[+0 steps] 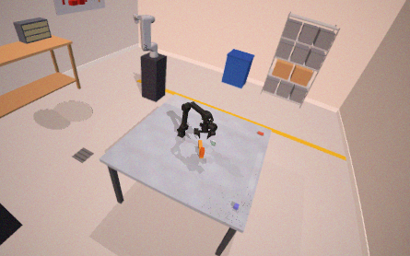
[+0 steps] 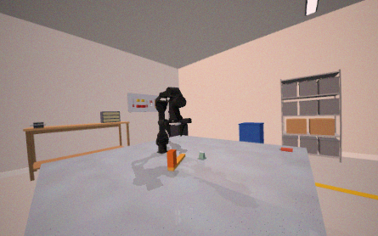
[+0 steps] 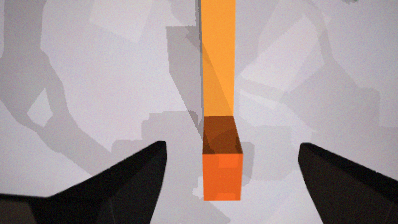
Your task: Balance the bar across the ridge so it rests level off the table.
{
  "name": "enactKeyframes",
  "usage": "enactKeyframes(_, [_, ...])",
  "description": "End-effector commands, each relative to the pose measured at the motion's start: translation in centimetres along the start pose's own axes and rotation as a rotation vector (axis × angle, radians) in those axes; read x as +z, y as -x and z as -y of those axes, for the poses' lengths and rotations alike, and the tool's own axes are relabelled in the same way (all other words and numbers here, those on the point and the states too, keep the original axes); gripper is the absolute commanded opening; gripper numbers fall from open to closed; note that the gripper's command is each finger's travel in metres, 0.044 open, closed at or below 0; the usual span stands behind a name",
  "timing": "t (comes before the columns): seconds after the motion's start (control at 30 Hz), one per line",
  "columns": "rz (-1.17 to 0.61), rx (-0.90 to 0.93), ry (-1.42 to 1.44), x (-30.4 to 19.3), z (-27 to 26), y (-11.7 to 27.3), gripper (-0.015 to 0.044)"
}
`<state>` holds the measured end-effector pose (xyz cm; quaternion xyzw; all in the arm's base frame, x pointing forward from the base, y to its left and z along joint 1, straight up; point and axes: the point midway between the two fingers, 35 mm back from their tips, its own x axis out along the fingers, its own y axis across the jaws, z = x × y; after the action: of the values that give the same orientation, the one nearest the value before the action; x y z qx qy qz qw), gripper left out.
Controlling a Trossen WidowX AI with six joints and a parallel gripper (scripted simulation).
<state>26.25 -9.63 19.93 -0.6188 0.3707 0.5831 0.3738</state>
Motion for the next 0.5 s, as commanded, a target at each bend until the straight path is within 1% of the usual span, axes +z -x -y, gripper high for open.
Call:
enactKeyframes(0.0, [0.025, 0.015, 0.021, 0.4, 0.0, -0.3, 0.0315])
enactKeyframes(0.17, [0.025, 0.015, 0.021, 0.3, 0.1, -1.3, 0.0315])
enactKeyframes(0.47, [0.025, 0.014, 0.021, 0.1, 0.4, -7.2, 0.0315])
